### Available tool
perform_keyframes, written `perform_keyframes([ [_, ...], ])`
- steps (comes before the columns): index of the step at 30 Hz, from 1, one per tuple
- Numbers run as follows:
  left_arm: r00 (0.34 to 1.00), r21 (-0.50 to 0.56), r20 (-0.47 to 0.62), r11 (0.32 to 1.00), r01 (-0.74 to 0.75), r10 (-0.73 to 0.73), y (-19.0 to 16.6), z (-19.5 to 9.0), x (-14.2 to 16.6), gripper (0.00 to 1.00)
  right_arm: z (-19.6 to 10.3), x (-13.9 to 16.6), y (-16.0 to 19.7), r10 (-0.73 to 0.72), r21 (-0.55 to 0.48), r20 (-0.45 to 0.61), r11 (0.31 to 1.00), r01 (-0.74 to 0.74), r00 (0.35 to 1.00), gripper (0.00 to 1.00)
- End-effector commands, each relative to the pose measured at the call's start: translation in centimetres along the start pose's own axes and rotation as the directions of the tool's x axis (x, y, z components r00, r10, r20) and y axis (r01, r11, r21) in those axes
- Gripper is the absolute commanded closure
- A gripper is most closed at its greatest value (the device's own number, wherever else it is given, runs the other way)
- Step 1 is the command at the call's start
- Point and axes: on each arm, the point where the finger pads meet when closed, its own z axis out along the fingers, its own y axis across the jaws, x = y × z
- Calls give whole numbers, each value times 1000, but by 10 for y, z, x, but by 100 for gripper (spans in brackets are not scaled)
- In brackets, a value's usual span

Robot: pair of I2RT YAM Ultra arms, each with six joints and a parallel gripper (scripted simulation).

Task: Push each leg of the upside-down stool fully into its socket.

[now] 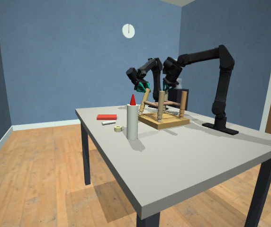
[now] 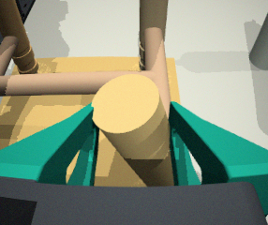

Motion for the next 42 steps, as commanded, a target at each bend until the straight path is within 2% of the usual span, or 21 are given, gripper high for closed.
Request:
perform_keyframes([
  [1, 1000, 109, -3, 994, -11, 11, -30, -1, 4, 72, -9, -2, -27, -12, 83, -12, 996, 13, 1000, 72],
  [33, 1000, 270, -16, 963, -17, 22, -72, -7, 10, 72, -23, -1, -62, -68, 221, -52, 972, 78, 996, 72],
  [42, 1000, 274, -17, 962, -14, 19, -82, -9, 12, 72, -26, -1, -72, -81, 252, -63, 963, 95, 995, 72],
])
